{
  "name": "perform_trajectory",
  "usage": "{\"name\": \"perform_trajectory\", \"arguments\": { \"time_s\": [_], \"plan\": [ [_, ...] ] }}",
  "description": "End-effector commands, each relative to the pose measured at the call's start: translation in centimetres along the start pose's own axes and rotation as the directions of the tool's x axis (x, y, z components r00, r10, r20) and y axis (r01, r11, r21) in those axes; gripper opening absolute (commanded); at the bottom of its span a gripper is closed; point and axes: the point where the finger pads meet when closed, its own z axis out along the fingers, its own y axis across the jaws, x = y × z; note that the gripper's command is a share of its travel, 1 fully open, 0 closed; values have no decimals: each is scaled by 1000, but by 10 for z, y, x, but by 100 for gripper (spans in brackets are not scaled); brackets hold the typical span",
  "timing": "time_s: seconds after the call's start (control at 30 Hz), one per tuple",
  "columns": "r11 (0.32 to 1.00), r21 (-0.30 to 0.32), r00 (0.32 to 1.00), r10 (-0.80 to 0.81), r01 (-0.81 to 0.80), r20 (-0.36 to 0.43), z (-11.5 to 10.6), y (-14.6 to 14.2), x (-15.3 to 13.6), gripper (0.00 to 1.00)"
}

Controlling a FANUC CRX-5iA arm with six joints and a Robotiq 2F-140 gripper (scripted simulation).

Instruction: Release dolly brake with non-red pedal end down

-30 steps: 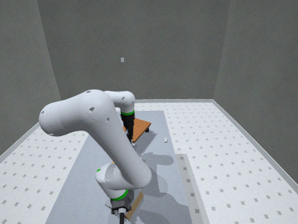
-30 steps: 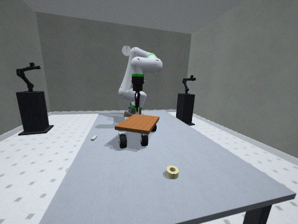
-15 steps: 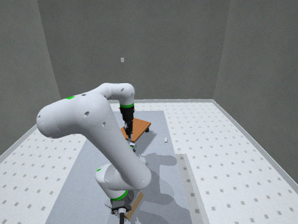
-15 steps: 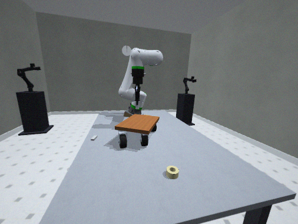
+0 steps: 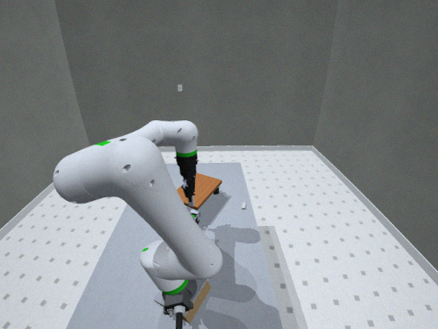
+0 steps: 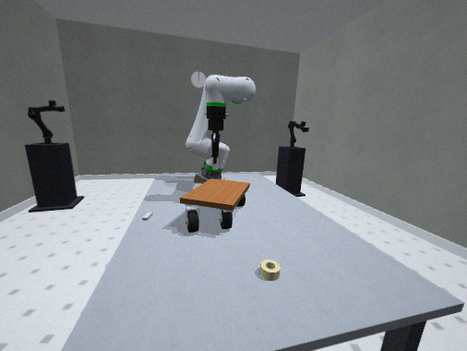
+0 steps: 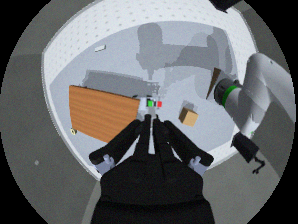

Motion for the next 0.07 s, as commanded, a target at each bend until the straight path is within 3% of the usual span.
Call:
{"name": "perform_trajectory", "arguments": {
  "time_s": [0.0,0.03],
  "plan": [
    [1000,0,1000,0,0,0,0,0,0,0],
    [1000,0,1000,0,0,0,0,0,0,0]
  ]
}}
